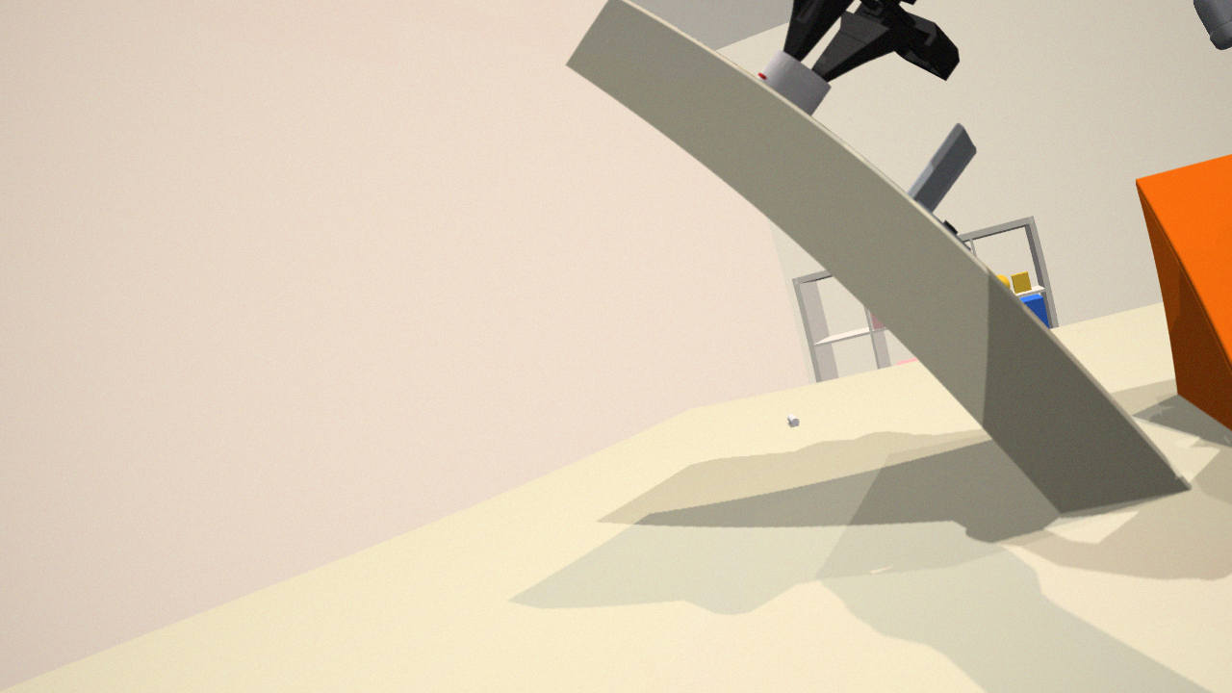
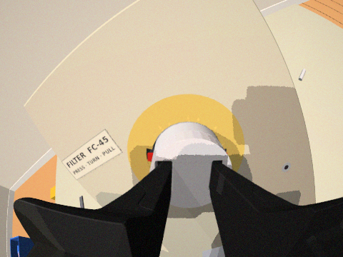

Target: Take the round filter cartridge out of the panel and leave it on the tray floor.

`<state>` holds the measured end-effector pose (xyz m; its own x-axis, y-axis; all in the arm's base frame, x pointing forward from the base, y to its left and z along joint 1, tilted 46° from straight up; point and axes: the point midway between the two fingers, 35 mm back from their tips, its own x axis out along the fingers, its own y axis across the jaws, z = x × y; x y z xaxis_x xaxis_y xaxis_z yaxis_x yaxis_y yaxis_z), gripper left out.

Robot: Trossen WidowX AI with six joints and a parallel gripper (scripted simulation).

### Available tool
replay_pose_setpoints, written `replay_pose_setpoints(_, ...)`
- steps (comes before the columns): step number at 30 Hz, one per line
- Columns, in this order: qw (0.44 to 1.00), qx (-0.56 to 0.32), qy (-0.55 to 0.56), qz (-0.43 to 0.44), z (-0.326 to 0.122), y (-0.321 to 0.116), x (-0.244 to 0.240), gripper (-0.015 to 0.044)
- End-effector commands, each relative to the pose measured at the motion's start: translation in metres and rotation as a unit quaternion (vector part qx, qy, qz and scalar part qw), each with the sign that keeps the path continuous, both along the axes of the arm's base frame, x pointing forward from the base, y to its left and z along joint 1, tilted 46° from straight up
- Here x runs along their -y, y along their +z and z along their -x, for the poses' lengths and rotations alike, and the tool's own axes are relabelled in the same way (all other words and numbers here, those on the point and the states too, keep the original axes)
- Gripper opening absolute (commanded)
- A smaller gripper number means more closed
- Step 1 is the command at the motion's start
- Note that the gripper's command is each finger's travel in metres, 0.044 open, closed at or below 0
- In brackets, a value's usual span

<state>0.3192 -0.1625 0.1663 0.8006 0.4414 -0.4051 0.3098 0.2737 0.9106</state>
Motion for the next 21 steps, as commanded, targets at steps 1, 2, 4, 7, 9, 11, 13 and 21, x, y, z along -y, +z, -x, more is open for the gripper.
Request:
replay_pose_setpoints(1,1.0,-0.006,-0.006,0.004,0.016,0.004,0.01,0.0)
replay_pose_setpoints(2,1.0,-0.005,-0.006,0.003,0.019,0.007,0.011,0.0)
replay_pose_setpoints(4,1.0,-0.003,-0.007,0.002,0.027,0.011,0.014,0.0)
replay_pose_setpoints(7,1.0,-0.001,-0.008,0.0,0.035,0.017,0.017,0.0)
replay_pose_setpoints(9,1.0,-0.001,-0.008,0.0,0.036,0.017,0.017,0.0)
replay_pose_setpoints(11,1.0,-0.001,-0.008,0.0,0.036,0.017,0.017,0.0)
replay_pose_setpoints(13,1.0,-0.001,-0.008,0.0,0.038,0.014,0.015,0.0)
replay_pose_setpoints(21,1.0,-0.001,-0.008,0.0,0.05,-0.002,0.0,0.0)
